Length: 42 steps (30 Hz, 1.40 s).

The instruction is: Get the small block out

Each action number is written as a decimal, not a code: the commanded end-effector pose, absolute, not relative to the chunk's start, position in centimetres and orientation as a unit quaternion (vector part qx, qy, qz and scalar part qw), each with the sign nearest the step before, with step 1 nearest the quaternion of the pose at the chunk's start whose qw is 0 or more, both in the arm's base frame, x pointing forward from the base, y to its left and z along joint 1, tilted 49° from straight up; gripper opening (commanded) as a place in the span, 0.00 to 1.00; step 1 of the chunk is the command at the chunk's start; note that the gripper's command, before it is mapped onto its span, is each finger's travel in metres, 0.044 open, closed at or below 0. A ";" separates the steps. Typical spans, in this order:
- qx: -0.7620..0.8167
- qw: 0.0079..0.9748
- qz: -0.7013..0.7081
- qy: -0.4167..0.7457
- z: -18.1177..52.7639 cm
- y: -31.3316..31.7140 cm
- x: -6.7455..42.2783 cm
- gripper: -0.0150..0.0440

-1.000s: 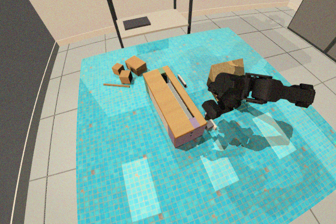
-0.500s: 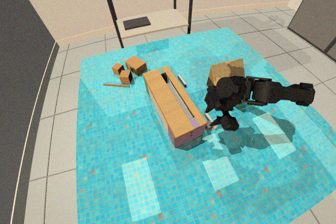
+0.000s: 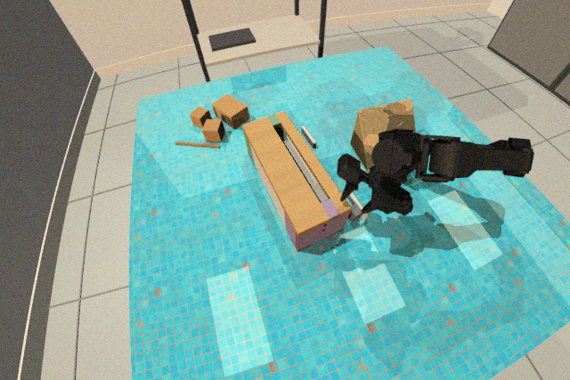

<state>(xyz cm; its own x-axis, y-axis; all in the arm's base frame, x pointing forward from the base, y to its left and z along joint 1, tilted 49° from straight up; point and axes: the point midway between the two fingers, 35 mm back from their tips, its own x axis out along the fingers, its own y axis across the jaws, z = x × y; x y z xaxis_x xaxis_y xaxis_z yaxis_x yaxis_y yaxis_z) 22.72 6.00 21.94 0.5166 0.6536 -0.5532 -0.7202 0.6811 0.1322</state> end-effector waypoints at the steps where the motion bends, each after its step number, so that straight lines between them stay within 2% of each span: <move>1: -0.445 0.750 0.487 0.055 21.7 7.7 22.4 0.74; 12: -0.664 0.535 0.507 -0.124 18.6 8.7 21.2 0.74; 22: -0.779 0.309 0.469 -0.279 16.2 9.4 20.2 0.74; 42: -0.780 0.305 0.470 -0.279 15.7 9.8 20.2 0.74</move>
<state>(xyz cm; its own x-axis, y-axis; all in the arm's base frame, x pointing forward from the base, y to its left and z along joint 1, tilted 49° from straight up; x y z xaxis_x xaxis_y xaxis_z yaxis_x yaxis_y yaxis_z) 20.32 9.63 16.19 0.4072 0.7246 -0.5560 0.1571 -0.6553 -0.7389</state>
